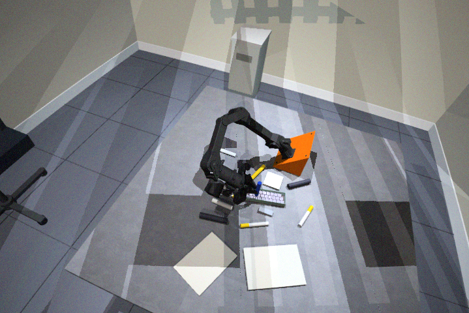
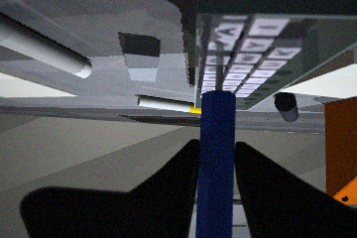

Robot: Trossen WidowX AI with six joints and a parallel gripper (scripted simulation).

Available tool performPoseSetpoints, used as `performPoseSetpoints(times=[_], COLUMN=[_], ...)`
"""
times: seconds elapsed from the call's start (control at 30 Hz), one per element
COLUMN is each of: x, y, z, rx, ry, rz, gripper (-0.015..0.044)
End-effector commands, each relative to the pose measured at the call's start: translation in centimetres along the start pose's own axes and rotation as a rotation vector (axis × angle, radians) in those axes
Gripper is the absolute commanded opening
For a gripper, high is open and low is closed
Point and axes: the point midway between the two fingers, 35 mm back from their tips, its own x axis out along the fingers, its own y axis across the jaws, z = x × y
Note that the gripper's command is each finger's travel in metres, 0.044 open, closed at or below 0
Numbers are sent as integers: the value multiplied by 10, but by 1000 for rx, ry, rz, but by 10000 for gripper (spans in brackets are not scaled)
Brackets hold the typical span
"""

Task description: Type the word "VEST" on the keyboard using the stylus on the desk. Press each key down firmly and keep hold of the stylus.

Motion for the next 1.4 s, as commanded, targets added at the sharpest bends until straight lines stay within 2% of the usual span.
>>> performPoseSetpoints(times=[0.0, 0.3, 0.57, 0.7, 0.93, 1.0, 1.37], x=[2, 0, -18, -14, -14, -12, 27], y=[0, 0, 0, -1, -1, -1, 3], z=[2, -1, -32, -30, -30, -32, -57], rx=[-3, -3, -4, -8, -8, -8, -4], ry=[-3, -3, -1, -2, -2, -2, 2], rz=[-3, -3, -2, -11, -11, -10, -8], gripper=[81, 81, 81, 85, 38, 0, 0])
